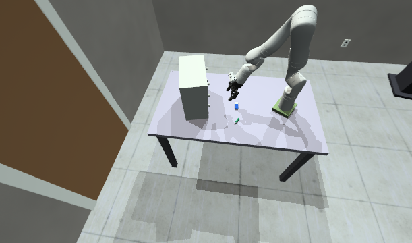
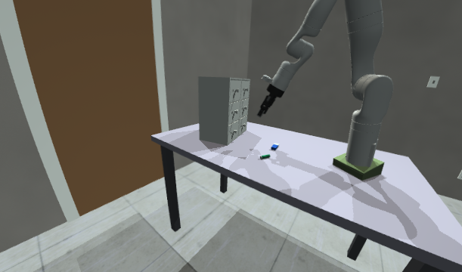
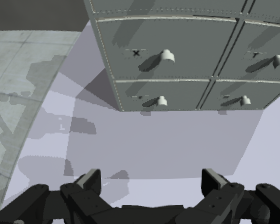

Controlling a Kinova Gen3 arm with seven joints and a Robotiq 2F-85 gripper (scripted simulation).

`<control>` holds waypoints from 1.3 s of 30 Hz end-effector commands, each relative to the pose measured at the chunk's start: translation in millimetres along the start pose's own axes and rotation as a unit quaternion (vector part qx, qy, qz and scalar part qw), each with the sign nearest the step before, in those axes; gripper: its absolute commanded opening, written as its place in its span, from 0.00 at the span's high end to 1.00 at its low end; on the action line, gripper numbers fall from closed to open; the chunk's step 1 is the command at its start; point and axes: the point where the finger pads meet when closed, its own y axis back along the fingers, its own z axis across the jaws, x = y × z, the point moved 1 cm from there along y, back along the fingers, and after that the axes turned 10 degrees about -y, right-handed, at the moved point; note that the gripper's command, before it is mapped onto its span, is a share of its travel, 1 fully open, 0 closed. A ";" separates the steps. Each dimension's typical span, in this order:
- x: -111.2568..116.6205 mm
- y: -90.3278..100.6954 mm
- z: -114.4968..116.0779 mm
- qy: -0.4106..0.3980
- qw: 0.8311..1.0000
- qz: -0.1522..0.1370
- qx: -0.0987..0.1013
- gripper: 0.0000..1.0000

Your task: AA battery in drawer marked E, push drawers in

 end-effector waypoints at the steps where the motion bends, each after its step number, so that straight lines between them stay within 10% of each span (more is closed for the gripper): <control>1: 2.8 1.4 -2.1 0.002 1.000 0.002 0.002 0.00; 39: -1.2 23.4 -1.4 0.002 0.998 -0.059 -0.009 0.00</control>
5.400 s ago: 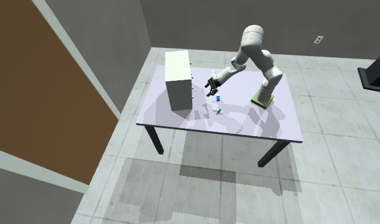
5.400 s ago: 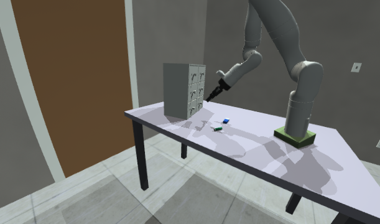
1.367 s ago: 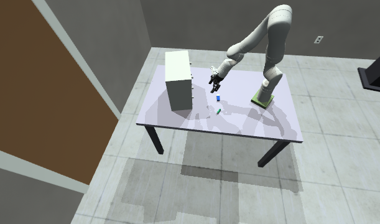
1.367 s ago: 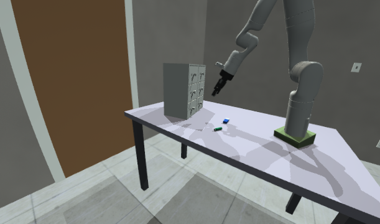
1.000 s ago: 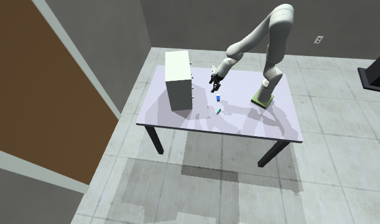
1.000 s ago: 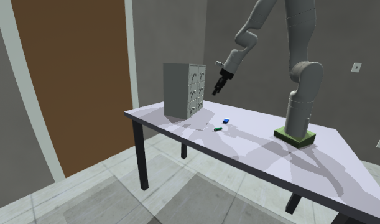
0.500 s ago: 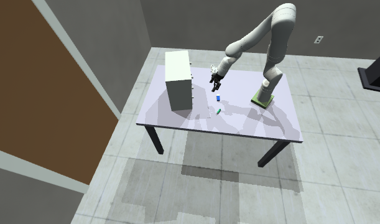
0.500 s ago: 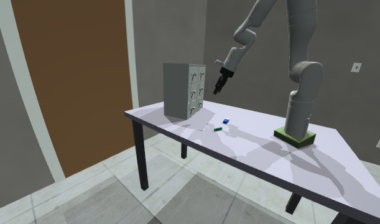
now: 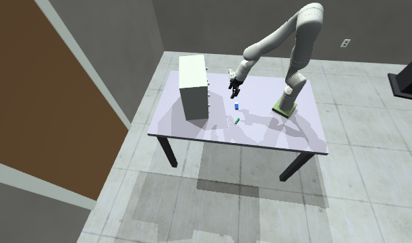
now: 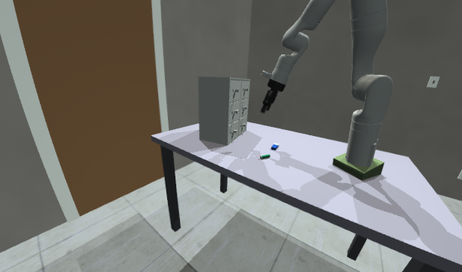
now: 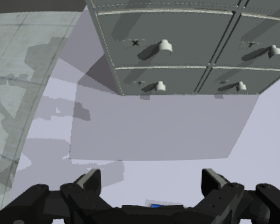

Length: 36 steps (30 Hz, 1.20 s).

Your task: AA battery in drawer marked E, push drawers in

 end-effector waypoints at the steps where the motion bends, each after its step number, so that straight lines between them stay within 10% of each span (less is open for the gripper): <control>1: 2.2 2.6 -2.8 0.003 1.000 -0.003 0.001 0.00; 36: -8.3 35.7 -0.5 0.003 0.995 -0.098 -0.017 0.00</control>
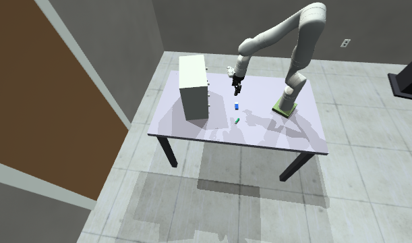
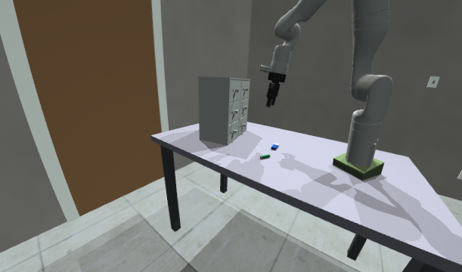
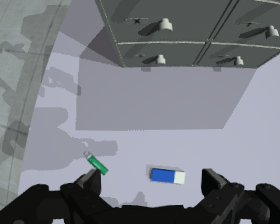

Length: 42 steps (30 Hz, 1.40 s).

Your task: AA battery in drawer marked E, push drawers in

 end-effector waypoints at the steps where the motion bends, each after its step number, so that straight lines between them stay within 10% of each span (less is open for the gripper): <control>1: 1.6 2.9 -0.6 0.002 1.000 -0.004 -0.001 0.00; 42: -7.7 19.7 1.2 0.002 0.998 -0.057 -0.011 0.00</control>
